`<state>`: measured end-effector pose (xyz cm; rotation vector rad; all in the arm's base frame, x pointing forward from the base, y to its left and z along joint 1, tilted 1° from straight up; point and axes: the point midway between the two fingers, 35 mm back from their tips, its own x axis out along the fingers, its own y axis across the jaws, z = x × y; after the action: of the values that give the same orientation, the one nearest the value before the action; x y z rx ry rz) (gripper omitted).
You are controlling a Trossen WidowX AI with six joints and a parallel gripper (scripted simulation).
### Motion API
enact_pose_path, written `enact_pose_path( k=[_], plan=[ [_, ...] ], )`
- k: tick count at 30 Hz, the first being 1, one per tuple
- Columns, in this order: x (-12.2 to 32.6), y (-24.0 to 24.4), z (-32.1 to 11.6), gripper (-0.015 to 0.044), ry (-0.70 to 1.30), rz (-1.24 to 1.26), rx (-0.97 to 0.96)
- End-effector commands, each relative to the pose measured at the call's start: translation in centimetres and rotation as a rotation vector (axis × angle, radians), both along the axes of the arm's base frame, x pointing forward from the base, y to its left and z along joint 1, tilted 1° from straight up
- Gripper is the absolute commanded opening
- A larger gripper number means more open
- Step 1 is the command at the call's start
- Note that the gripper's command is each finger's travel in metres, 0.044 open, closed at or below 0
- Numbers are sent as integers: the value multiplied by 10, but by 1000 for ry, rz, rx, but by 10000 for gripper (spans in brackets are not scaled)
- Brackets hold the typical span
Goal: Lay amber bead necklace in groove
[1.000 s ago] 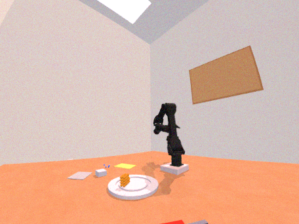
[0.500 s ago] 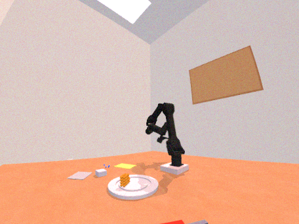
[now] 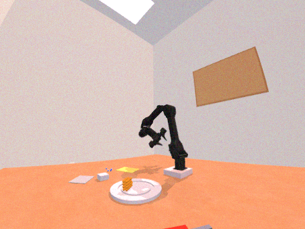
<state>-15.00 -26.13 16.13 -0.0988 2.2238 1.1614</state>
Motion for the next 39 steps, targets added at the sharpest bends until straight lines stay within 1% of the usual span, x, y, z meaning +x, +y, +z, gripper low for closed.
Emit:
enact_pose_path(
  k=[1,10,18,30,39],
  plan=[
    [27,-14,-7,250,-32,17,-98],
    [83,-34,-20,250,-111,47,-259],
    [138,-42,-33,250,-208,66,-370],
    [215,-34,-52,250,-357,109,-447],
    [273,-17,-61,250,-480,112,-509]
  ],
)
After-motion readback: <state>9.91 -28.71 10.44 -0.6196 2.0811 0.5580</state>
